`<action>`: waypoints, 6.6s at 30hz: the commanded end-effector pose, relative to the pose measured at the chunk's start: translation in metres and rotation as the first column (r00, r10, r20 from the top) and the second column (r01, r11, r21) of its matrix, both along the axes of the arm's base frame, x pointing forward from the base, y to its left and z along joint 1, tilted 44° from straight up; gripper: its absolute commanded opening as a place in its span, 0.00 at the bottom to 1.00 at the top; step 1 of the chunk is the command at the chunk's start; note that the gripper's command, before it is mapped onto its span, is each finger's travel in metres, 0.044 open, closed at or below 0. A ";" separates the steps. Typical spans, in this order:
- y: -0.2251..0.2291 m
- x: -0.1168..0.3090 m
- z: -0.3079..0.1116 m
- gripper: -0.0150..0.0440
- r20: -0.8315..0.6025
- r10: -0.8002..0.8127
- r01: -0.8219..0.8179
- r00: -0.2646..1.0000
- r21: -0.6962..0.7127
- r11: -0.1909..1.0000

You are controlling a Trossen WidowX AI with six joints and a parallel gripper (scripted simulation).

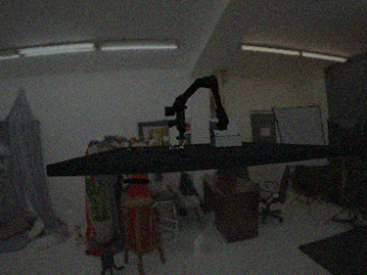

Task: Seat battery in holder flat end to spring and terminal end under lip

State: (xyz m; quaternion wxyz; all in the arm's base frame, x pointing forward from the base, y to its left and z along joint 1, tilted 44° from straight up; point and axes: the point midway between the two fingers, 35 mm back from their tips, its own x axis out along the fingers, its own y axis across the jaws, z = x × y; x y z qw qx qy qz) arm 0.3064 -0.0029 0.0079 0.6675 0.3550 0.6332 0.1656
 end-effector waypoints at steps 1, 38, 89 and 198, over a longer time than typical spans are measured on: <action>-0.023 0.006 -0.012 0.37 -0.006 -0.009 0.009 1.000 -0.005 1.000; -0.050 0.011 -0.082 0.37 -0.211 0.183 -0.167 0.960 0.091 0.982; -0.042 0.023 -0.093 0.37 -0.337 0.348 -0.300 0.875 0.186 0.936; -0.043 0.042 -0.105 0.37 -0.244 0.202 -0.190 0.949 0.071 0.979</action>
